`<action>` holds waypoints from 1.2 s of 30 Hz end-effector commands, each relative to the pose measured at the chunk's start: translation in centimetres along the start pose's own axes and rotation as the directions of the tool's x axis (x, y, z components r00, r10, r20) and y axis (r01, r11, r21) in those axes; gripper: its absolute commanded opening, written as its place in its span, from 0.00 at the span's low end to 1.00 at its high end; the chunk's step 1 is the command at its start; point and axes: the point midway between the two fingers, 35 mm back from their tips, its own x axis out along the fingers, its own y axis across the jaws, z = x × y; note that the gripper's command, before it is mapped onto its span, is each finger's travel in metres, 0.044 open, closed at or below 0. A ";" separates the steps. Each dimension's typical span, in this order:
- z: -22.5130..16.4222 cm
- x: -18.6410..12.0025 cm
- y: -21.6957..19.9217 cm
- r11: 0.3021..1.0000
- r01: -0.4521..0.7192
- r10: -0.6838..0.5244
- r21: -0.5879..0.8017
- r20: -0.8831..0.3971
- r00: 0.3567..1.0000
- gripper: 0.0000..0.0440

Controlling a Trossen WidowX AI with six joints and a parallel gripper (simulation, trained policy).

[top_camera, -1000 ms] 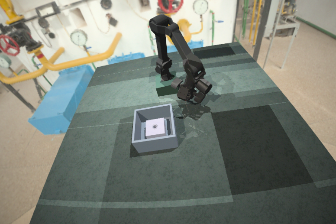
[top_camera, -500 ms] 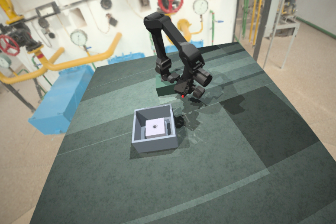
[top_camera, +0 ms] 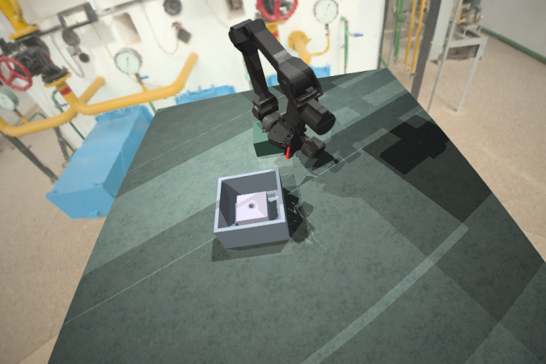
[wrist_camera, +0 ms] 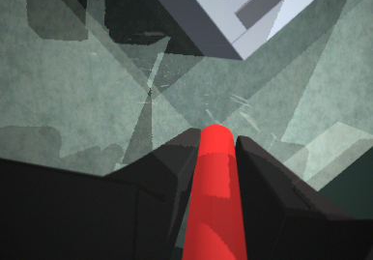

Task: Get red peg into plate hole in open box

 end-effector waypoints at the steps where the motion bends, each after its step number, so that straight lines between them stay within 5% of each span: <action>1: 2.2 -0.5 -0.1 0.998 -0.012 0.011 0.058 0.023 1.000 0.00; 19: 11.0 2.4 -0.5 0.977 -0.040 0.032 0.211 0.045 0.999 0.00; 36: 16.0 7.8 -0.3 0.984 -0.108 0.111 0.141 -0.010 0.994 0.00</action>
